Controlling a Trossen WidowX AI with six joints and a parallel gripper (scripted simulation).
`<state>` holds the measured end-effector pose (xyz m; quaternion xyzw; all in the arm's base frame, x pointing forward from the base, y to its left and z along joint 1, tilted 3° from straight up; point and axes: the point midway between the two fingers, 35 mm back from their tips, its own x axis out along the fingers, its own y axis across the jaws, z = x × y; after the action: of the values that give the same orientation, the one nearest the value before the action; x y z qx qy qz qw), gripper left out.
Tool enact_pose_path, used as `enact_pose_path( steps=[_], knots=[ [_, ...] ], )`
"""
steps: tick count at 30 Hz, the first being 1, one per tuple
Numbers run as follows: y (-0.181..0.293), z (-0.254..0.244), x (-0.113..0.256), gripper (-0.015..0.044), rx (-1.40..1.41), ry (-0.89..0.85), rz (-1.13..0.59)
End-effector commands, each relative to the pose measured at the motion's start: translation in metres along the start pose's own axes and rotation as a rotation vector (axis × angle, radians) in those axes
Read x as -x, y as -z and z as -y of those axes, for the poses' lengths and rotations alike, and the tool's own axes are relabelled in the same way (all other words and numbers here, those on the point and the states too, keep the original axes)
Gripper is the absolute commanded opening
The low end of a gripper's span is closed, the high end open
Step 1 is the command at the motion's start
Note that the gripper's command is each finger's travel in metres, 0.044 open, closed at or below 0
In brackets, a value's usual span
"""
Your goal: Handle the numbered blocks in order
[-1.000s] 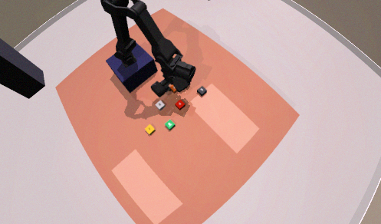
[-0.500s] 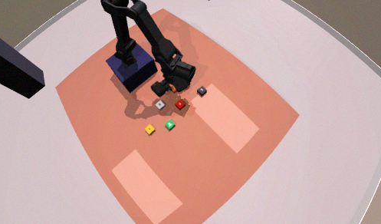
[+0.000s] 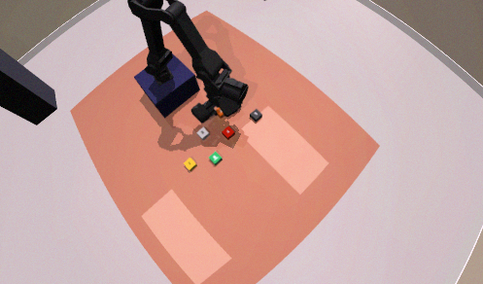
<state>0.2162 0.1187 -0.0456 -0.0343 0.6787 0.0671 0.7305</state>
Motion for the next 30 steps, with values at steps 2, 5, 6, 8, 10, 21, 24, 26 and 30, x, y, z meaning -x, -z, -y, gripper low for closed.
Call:
enact_pose_path(
  steps=[2,5,6,8,10,21,24,26,30],
  knots=[
    [0.001,0.001,-0.001,0.0304,-0.004,0.005,-0.003],
    [0.001,0.001,-0.001,0.0383,-0.004,0.005,-0.003],
    [0.001,0.001,-0.001,0.0400,-0.004,0.005,-0.003],
    [0.000,0.001,0.001,0.0400,-0.004,0.005,-0.002],
    [0.000,0.000,0.017,0.0400,-0.004,0.005,-0.002],
    [-0.015,-0.037,0.058,0.0400,0.017,-0.008,0.010],
    [-0.022,-0.074,0.082,0.0400,0.036,-0.023,0.019],
    [-0.022,-0.091,0.095,0.0400,0.024,-0.019,0.013],
    [-0.019,-0.115,0.115,0.0400,-0.001,-0.009,0.001]
  ],
)
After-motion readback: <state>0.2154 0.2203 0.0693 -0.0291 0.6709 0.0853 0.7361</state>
